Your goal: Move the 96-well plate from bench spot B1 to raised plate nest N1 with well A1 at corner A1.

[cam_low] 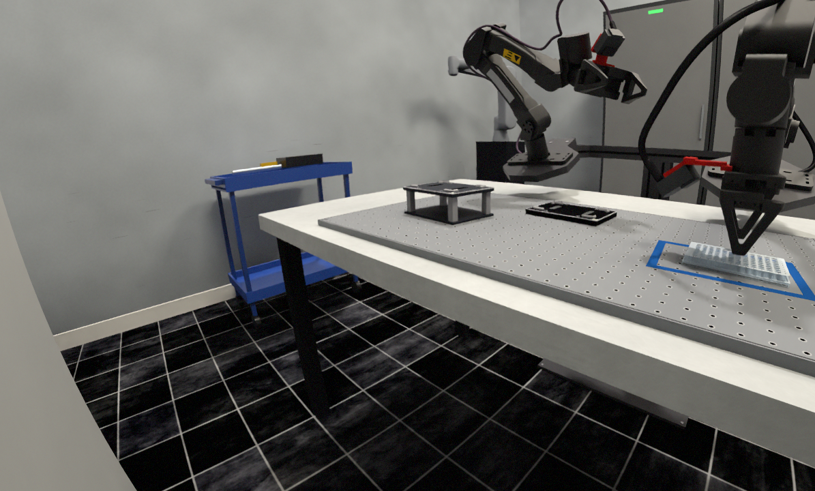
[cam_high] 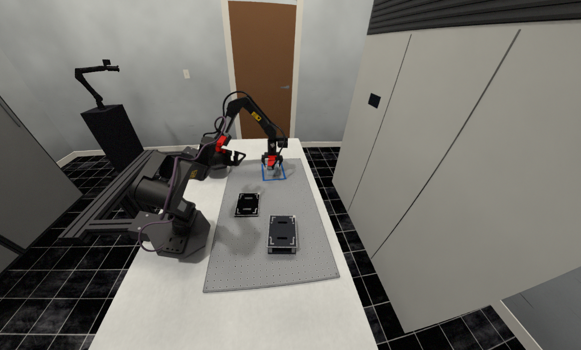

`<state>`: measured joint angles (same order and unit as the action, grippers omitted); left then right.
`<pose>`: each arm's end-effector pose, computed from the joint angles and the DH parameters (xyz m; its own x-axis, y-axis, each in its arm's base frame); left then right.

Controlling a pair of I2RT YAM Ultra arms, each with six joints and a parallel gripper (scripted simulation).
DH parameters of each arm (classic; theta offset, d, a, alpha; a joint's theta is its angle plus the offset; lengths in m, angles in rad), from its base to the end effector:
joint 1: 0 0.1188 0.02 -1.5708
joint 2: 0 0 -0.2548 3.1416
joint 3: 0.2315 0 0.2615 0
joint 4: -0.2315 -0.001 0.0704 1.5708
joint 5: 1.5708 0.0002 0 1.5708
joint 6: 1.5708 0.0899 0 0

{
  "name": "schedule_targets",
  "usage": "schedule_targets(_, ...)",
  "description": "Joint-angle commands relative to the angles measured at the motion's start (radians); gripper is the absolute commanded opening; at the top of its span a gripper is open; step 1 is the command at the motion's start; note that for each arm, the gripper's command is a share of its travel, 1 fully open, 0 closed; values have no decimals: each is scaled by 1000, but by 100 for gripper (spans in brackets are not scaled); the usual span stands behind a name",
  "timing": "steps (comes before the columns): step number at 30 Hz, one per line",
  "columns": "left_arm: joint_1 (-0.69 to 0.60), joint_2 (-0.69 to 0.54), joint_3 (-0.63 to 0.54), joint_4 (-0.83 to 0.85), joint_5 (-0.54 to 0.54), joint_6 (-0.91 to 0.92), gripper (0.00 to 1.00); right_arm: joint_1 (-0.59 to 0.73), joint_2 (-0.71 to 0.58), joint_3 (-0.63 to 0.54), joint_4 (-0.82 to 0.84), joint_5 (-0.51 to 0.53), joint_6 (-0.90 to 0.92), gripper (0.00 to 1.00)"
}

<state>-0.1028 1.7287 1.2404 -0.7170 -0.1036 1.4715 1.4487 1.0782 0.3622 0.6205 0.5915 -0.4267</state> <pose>0.3690 -0.0277 0.1547 -0.0271 0.9978 0.0607 0.9309 0.0031 0.3652 0.0823 0.2672 0.2075 0.3024 -0.3560 -0.8842 -0.6933 0.5544 -0.4604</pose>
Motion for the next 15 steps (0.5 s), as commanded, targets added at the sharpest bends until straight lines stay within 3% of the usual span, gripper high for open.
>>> schedule_targets(1,5,15,-13,37,13,9,100,13,-2,2,27,1,-7,100)
schedule_targets(15,9,50,-29,87,14,12,100,13,-2,2,27,1,-7,100)
